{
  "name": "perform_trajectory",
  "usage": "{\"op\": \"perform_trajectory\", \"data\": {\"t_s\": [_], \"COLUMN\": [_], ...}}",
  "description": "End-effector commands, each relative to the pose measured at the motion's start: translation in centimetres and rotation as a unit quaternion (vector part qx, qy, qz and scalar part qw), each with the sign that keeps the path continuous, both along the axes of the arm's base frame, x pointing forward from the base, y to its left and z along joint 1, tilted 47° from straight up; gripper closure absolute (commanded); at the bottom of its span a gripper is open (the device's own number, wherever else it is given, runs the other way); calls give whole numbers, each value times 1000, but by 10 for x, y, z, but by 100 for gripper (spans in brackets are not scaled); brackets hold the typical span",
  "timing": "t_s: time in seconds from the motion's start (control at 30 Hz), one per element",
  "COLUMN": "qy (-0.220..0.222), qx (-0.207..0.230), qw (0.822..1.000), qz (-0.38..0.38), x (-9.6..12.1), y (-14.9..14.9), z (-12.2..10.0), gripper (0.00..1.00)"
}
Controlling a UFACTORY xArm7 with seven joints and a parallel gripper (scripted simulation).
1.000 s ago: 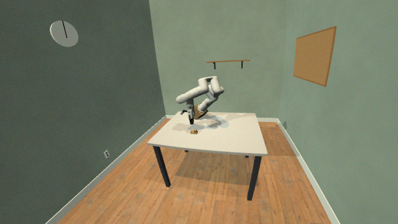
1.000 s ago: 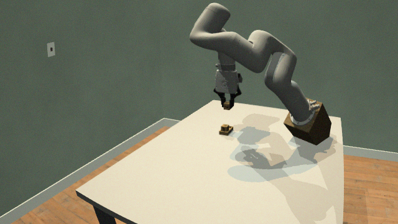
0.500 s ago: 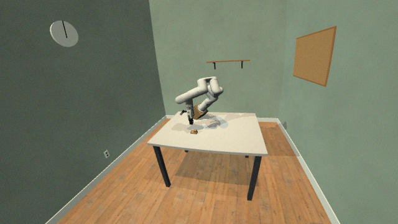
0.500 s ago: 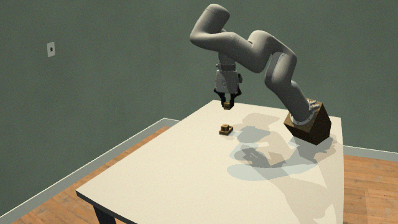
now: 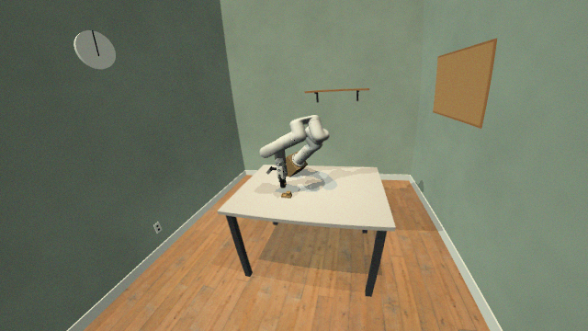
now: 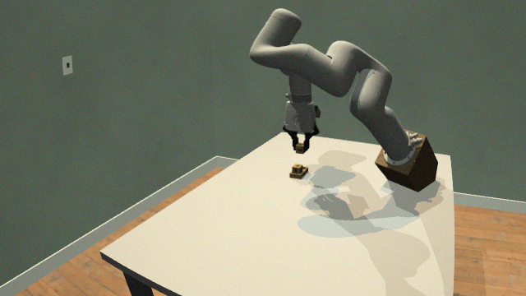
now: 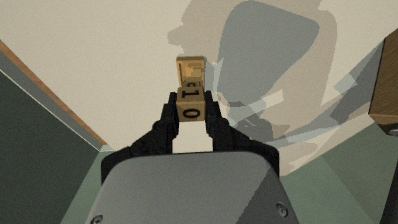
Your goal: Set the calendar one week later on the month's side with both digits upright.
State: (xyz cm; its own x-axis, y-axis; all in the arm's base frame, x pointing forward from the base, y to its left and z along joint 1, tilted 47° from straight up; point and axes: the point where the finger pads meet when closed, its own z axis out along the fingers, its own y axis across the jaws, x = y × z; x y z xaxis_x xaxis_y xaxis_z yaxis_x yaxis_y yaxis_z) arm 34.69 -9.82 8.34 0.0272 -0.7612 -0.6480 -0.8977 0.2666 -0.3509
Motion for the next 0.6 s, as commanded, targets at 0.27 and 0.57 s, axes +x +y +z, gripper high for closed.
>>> {"op": "perform_trajectory", "data": {"t_s": [0.27, 0.57], "qy": [-1, -1], "qx": [-1, -1], "qw": [1000, 1000], "qz": [-2, -2], "x": [13, 15], "y": [15, 17], "z": [-19, -22], "gripper": [73, 73]}}
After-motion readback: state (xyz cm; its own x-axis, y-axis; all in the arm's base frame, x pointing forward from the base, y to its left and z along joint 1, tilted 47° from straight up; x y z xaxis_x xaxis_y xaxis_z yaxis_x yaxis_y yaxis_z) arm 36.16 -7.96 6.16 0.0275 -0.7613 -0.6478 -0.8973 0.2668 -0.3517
